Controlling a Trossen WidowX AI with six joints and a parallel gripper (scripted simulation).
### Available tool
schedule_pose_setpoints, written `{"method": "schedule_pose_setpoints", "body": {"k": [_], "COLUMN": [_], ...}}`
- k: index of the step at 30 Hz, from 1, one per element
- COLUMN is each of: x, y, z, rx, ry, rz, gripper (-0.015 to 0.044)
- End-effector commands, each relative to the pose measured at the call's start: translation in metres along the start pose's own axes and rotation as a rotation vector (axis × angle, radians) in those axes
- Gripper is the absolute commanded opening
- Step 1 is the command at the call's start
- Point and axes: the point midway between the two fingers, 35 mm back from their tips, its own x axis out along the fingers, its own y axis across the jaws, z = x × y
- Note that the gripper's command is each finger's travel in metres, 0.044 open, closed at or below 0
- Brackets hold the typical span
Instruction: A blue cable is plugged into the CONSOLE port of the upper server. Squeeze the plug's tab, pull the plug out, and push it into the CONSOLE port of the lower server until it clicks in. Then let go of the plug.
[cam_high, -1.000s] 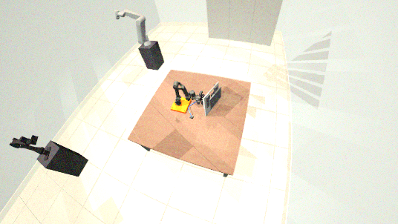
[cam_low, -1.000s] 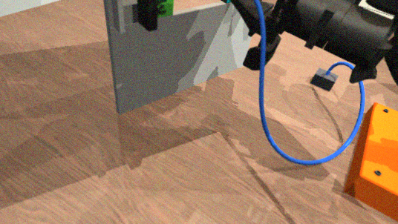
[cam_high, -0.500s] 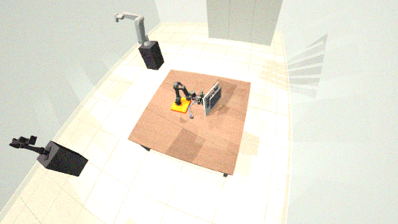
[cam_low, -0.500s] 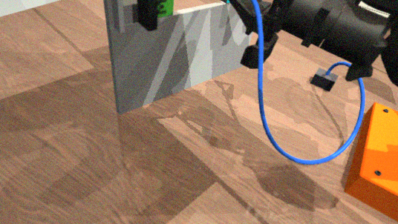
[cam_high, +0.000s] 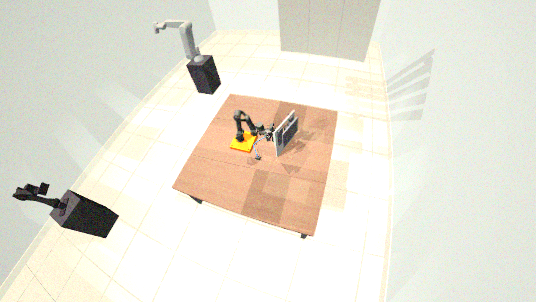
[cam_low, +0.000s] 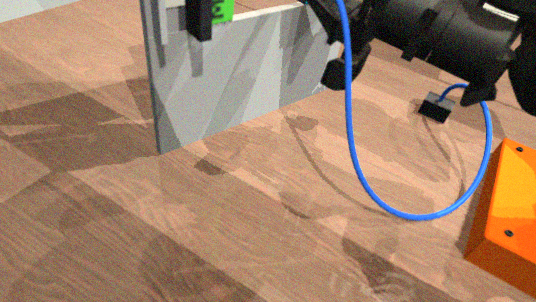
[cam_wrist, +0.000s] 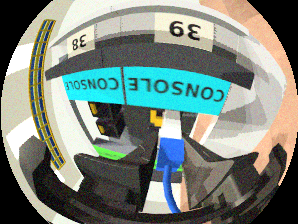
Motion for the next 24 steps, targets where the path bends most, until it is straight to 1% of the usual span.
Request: {"method": "schedule_pose_setpoints", "body": {"k": [1, 24], "x": [0.0018, 0.0090], "y": [0.0009, 0.0004], "z": [-0.0004, 0.0022], "rx": [0.001, 0.001], "ry": [0.006, 0.006], "rz": [0.004, 0.005], "gripper": [0.0000, 0.0000]}}
